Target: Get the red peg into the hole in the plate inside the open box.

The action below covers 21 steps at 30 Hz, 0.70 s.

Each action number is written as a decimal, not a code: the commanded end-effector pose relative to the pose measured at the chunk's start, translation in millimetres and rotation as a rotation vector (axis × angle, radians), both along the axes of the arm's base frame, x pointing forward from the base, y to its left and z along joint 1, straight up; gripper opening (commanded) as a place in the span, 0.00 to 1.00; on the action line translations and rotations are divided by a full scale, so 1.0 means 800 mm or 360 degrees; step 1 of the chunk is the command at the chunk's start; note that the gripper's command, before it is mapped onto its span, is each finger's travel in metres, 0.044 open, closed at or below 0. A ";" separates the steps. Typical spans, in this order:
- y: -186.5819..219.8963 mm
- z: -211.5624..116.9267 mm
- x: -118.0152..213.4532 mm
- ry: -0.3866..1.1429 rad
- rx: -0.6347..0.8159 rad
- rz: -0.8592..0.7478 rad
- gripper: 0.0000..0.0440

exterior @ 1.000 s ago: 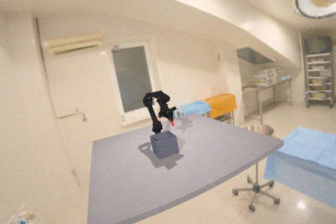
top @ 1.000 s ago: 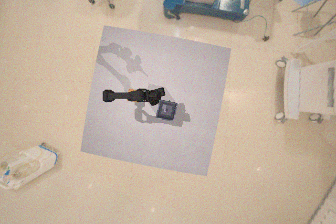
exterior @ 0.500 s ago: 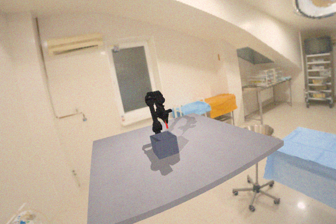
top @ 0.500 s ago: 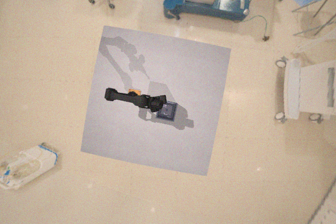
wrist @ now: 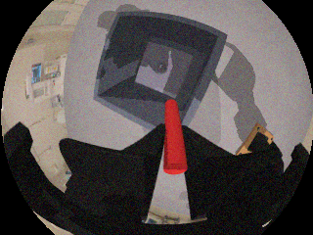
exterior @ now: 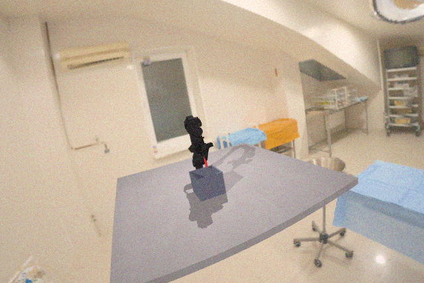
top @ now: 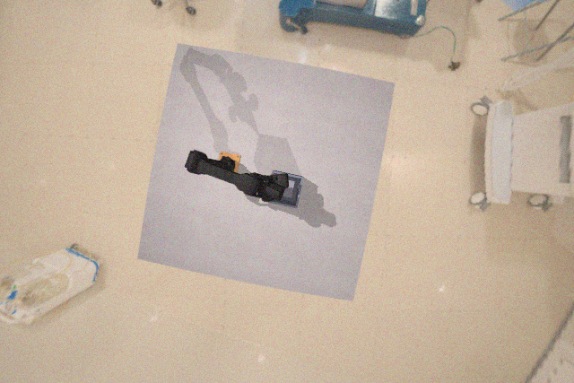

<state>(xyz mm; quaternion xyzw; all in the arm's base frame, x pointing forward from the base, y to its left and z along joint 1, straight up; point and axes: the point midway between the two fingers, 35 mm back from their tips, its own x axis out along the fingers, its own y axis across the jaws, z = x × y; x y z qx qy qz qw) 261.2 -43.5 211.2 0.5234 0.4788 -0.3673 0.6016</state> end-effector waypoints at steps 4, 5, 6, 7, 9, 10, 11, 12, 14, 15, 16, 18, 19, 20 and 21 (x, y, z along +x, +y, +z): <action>-0.018 -0.011 0.013 0.0026 0.0015 -0.0006 0.00; -0.021 -0.014 0.015 0.0032 0.0016 -0.0008 0.00; -0.024 -0.017 0.017 0.0038 0.0017 -0.0009 0.00; -0.027 -0.020 0.019 0.0044 0.0019 -0.0010 0.00; -0.032 -0.026 0.022 0.0055 0.0024 -0.0010 0.00; -0.034 -0.029 0.024 0.0060 0.0026 -0.0009 0.00; -0.036 -0.033 0.026 0.0065 0.0028 -0.0008 0.00; -0.039 -0.036 0.028 0.0069 0.0031 -0.0005 0.00; -0.042 -0.042 0.031 0.0076 0.0035 0.0001 0.00; -0.044 -0.045 0.033 0.0079 0.0038 0.0005 0.00; -0.045 -0.048 0.035 0.0082 0.0040 0.0009 0.00; -0.047 -0.054 0.038 0.0087 0.0046 0.0019 0.00; -0.048 -0.057 0.040 0.0089 0.0050 0.0024 0.00; -0.049 -0.060 0.042 0.0092 0.0053 0.0029 0.00; -0.049 -0.063 0.043 0.0094 0.0058 0.0035 0.00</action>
